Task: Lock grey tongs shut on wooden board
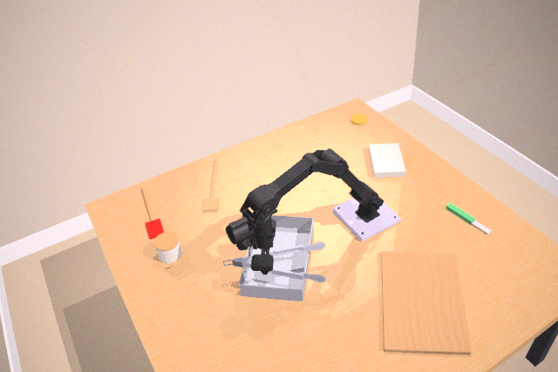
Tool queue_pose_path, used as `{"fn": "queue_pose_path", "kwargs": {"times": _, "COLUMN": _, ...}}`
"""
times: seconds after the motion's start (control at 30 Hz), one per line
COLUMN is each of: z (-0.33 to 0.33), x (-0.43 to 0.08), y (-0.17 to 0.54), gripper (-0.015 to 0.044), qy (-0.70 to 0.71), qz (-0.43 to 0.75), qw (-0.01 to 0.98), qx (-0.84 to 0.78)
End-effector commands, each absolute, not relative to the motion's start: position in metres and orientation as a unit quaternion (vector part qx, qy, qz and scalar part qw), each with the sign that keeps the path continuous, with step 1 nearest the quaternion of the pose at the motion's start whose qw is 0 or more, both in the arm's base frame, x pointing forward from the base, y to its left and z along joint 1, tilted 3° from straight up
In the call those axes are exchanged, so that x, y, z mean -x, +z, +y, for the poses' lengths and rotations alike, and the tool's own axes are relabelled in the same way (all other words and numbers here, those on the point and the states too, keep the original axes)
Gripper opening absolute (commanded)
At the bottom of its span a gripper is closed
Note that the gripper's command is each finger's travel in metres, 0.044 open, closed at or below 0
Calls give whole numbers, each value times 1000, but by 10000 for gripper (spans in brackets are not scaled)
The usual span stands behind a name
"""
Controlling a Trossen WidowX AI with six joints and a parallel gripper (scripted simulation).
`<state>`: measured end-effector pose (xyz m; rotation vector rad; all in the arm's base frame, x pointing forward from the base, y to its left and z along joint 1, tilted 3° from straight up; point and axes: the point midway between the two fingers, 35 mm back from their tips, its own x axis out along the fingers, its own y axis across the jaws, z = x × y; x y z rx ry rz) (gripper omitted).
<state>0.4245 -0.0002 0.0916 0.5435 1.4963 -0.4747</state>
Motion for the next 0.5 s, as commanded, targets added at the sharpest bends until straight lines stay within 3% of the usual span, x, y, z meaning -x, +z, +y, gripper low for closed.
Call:
{"fn": "queue_pose_path", "kwargs": {"times": 0.0, "z": 1, "x": -423, "y": 83, "gripper": 440, "qy": -212, "qz": 668, "qw": 670, "qx": -244}}
{"fn": "queue_pose_path", "kwargs": {"times": 0.47, "z": 2, "x": -422, "y": 60, "gripper": 440, "qy": -212, "qz": 668, "qw": 670, "qx": -244}}
